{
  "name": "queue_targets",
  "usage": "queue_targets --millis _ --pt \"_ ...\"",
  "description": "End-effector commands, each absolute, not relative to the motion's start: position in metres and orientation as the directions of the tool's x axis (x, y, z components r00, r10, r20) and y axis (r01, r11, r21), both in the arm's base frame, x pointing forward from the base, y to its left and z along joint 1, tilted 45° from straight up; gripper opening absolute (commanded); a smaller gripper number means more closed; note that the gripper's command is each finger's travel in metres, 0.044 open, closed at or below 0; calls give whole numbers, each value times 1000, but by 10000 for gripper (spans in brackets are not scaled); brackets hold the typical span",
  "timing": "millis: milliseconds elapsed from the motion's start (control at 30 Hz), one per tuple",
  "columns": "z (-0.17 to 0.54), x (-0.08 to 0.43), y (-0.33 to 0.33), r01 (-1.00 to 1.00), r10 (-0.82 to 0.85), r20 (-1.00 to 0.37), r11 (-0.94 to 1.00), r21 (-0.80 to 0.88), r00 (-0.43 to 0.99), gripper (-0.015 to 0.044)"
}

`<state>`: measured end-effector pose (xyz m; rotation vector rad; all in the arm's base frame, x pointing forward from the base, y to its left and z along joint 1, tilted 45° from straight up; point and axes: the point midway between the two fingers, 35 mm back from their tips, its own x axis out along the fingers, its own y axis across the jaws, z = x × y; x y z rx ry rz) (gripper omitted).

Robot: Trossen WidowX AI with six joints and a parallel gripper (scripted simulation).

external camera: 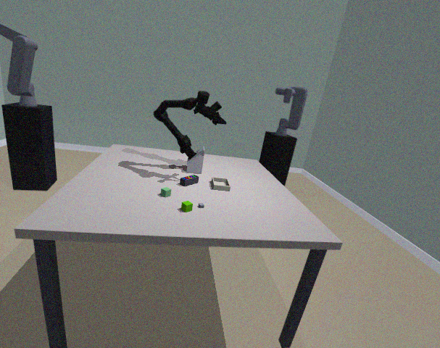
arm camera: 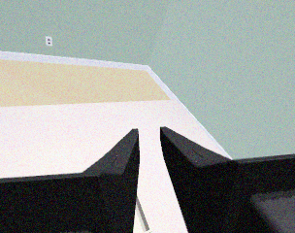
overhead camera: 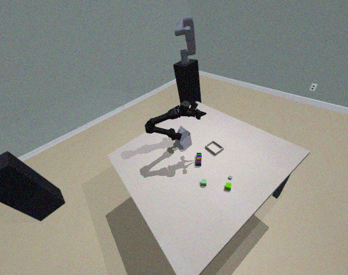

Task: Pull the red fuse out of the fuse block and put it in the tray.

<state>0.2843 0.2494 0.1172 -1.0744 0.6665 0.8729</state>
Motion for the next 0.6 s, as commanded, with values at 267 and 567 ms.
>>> queue_targets --millis 267,567 --pt "47 330 72 -712 -361 -891 547 -441 275 74" --pt "27 304 -57 -573 -651 -751 659 -487 -110 74"
